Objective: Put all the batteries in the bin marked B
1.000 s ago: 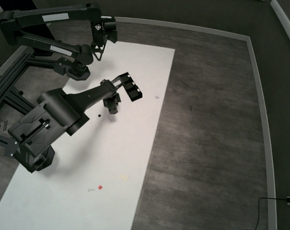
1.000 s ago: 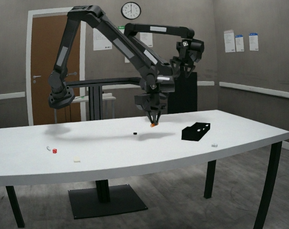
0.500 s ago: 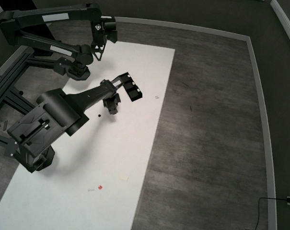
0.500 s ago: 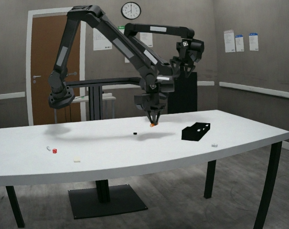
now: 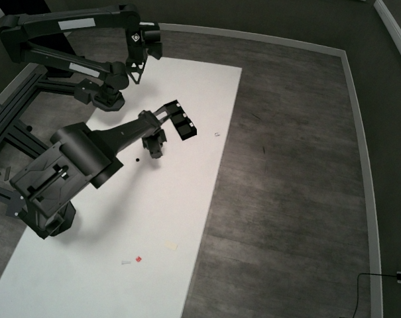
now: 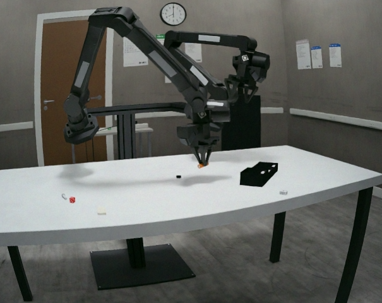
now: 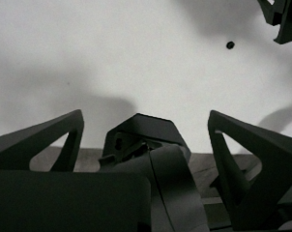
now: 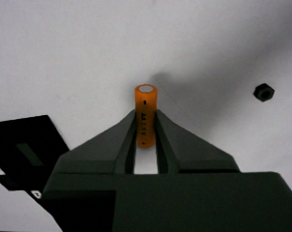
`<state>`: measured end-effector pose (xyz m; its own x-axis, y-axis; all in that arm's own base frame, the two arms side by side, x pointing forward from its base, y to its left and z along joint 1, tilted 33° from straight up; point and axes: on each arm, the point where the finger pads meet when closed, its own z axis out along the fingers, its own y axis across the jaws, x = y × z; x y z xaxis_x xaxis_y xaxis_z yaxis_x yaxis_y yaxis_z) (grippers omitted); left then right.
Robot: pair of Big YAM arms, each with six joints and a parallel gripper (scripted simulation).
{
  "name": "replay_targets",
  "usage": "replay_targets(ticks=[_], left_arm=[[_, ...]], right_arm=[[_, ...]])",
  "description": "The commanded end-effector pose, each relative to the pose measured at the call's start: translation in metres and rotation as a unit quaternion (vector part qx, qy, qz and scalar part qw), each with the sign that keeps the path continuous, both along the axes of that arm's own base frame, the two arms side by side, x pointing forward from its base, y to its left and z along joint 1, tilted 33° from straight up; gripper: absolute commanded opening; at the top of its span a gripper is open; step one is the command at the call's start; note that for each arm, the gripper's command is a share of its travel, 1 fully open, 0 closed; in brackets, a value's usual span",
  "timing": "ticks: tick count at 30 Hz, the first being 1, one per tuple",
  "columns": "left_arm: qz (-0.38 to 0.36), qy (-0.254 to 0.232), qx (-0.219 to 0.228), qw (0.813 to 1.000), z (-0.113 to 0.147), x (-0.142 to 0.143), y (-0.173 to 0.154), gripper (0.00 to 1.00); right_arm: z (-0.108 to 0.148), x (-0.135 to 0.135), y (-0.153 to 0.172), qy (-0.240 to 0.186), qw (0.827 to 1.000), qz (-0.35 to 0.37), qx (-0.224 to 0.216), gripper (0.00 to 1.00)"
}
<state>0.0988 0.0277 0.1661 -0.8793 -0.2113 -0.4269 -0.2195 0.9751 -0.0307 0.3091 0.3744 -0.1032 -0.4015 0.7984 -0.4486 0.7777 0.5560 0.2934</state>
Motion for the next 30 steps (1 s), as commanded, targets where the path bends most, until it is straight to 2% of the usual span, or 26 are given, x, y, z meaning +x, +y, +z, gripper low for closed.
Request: replay_targets(ticks=[1,30], left_arm=[[0.001,-0.019,0.011,1.000,0.0239,0.0000,0.0007,1.00],[0.001,-0.019,0.011,1.000,0.0239,0.0000,0.0007,1.00]], right_arm=[[0.0103,0.0061,-0.0002,-0.011,0.999,-0.038,0.006,0.09],[0.0096,0.0064,-0.0010,-0.011,0.999,-0.038,0.005,0.09]])
